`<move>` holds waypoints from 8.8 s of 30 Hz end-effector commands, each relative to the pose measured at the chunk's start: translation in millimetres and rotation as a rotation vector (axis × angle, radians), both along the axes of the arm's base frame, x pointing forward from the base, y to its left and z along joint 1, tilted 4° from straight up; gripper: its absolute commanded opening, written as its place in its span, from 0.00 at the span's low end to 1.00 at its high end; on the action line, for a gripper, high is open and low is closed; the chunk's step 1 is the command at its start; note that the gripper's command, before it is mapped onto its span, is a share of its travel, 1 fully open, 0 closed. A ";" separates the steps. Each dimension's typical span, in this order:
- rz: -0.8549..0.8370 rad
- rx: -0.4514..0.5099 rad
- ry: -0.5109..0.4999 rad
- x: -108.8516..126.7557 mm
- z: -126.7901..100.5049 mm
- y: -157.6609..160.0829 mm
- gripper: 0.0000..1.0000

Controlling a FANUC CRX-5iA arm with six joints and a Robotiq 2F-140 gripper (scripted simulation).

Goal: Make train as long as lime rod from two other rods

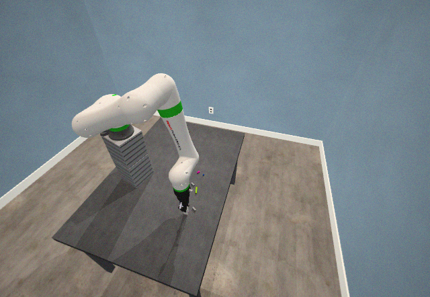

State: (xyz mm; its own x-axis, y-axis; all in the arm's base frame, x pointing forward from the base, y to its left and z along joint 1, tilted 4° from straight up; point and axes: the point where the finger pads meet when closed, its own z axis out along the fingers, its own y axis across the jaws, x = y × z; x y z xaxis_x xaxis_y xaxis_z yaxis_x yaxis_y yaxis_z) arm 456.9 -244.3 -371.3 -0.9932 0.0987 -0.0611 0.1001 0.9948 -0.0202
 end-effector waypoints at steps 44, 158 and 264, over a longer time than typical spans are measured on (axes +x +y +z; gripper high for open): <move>0.124 -0.007 0.003 5.7 100.1 11.7 0.03; 1.033 -0.061 0.027 89.1 15.5 87.0 0.03; 1.033 -0.061 0.027 85.3 78.6 88.7 0.15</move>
State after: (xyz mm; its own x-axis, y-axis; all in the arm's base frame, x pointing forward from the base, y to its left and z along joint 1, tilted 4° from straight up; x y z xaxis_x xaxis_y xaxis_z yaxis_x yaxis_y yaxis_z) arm 542.8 -155.9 -304.1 -0.5928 -0.8052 -0.0138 -0.8032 0.5924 -0.0629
